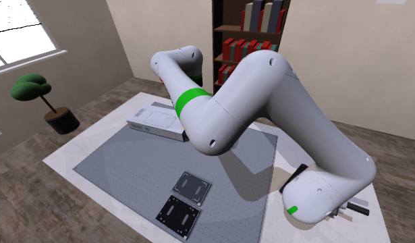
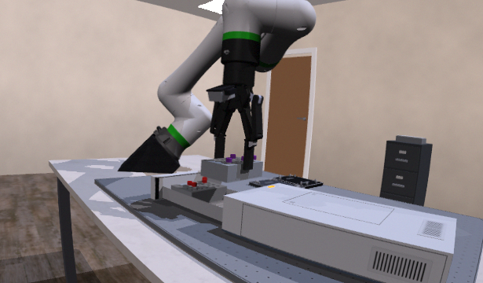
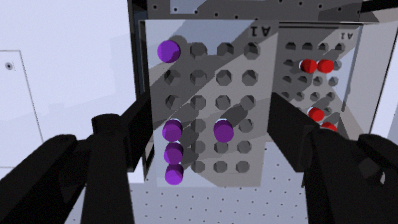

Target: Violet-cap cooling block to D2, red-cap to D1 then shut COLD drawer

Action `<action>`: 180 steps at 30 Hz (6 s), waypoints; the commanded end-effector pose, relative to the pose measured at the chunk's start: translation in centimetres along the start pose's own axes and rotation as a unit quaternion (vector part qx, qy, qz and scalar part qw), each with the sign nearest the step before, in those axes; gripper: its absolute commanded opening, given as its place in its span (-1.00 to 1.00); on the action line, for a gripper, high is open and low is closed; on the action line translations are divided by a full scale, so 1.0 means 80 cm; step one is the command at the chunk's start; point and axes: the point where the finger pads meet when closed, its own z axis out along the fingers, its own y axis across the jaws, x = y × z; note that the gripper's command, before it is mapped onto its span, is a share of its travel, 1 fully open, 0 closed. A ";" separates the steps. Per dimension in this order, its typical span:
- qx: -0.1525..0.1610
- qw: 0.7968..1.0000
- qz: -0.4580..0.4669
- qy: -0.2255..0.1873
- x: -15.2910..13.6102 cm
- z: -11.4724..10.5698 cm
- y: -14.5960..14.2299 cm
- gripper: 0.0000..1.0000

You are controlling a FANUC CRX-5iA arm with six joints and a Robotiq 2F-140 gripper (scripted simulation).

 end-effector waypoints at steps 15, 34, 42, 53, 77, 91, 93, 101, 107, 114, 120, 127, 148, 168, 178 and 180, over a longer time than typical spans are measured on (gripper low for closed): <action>0.000 1.000 0.000 0.001 0.001 -0.025 0.000 -0.80; 0.001 1.000 0.000 0.001 0.001 -0.030 0.000 -0.80; 0.000 0.998 -0.067 0.001 -0.016 -0.030 0.003 -0.80; 0.000 0.983 -0.186 0.001 -0.045 -0.030 0.008 -0.80; 0.000 0.887 -0.462 0.001 -0.117 -0.030 0.022 -0.80; 0.000 0.802 -0.597 0.001 -0.157 -0.030 0.029 -0.80; 0.000 0.786 -0.618 0.001 -0.163 -0.030 0.030 -0.80; 0.000 0.756 -0.655 0.001 -0.190 -0.030 0.035 -0.80; 0.000 0.756 -0.655 0.001 -0.203 -0.030 0.037 -0.80; 0.000 0.756 -0.655 0.001 -0.226 -0.030 0.042 -0.80; 0.000 0.756 -0.655 0.001 -0.239 -0.030 0.044 -0.80; 0.000 0.756 -0.655 0.001 -0.262 -0.030 0.048 -0.80; 0.000 0.756 -0.655 0.001 -0.324 -0.030 0.060 -0.80; 0.000 0.756 -0.655 0.001 -0.383 -0.030 0.071 -0.80; 0.000 0.756 -0.655 0.001 -0.409 -0.030 0.076 -0.80; 0.000 0.756 -0.655 0.001 -0.416 -0.030 0.077 -0.80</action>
